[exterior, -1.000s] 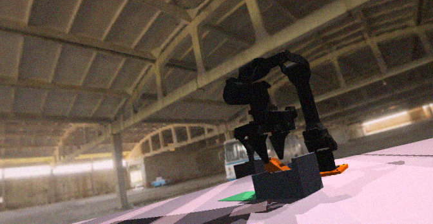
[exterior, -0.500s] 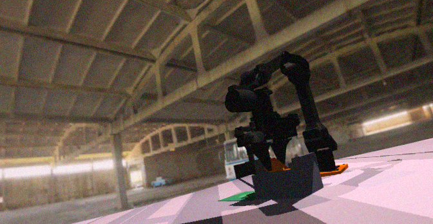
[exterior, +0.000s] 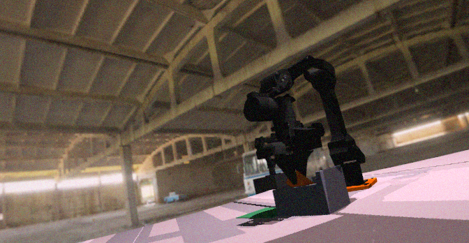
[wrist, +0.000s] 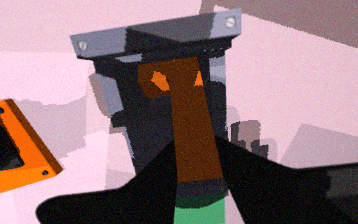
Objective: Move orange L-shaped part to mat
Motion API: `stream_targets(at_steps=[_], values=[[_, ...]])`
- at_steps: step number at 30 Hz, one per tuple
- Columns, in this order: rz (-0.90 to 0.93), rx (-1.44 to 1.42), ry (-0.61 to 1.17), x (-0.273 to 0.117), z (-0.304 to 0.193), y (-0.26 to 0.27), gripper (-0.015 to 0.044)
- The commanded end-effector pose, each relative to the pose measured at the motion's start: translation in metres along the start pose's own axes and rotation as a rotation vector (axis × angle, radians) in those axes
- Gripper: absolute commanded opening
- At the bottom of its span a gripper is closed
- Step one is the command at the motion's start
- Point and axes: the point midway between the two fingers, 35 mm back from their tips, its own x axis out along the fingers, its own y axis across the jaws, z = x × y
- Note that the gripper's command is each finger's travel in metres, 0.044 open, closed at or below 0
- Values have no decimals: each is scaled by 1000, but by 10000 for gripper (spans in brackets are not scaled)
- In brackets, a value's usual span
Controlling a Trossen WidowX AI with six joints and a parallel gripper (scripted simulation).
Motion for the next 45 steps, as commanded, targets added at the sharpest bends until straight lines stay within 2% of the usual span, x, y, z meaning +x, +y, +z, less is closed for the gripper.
stream_targets(at_steps=[1,45], values=[[-1,0,0,0,0,0,0],[-2,0,-2,-60,0,0,0]])
